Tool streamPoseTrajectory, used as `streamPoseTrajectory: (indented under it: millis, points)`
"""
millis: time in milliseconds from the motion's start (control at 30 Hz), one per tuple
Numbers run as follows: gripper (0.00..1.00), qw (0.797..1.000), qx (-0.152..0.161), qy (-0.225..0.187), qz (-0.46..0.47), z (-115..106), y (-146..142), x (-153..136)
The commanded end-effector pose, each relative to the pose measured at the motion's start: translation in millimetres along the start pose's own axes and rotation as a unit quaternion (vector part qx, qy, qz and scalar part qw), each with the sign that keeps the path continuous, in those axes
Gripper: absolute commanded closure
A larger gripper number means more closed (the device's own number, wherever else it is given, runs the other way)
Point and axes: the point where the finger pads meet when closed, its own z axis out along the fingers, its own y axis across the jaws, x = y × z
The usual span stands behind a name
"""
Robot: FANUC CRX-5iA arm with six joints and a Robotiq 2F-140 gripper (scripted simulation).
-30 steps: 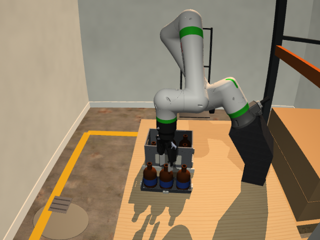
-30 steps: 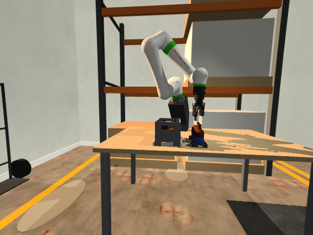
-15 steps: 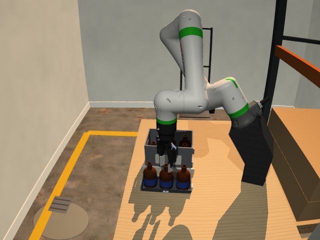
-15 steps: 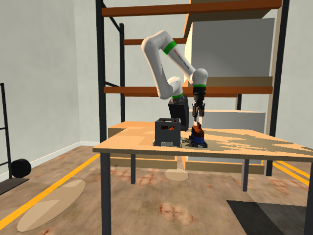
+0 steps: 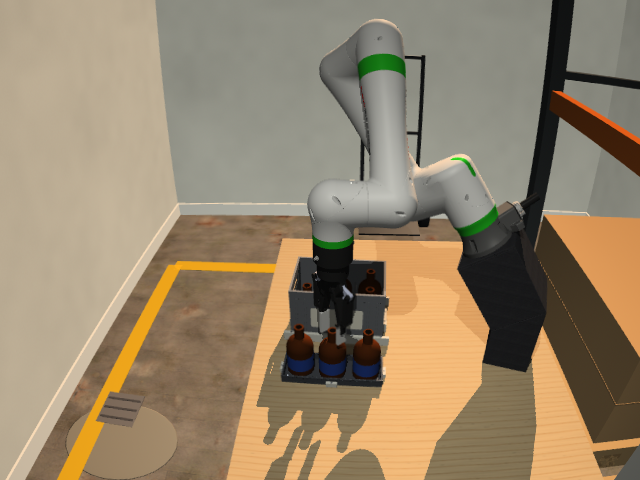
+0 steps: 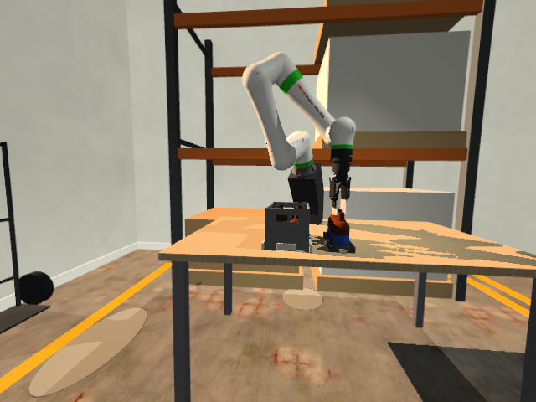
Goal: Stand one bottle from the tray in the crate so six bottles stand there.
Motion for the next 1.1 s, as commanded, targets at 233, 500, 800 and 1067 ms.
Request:
streamPoseTrajectory:
  millis: [233,500,800,1067]
  points:
    - [0.62,1.000,0.000,0.000,0.000,-0.1,-0.1,0.2]
    - [0.62,1.000,0.000,0.000,0.000,-0.1,-0.1,0.2]
    - [1.00,1.000,0.000,0.000,0.000,-0.1,-0.1,0.2]
    - [1.00,1.000,0.000,0.000,0.000,-0.1,-0.1,0.2]
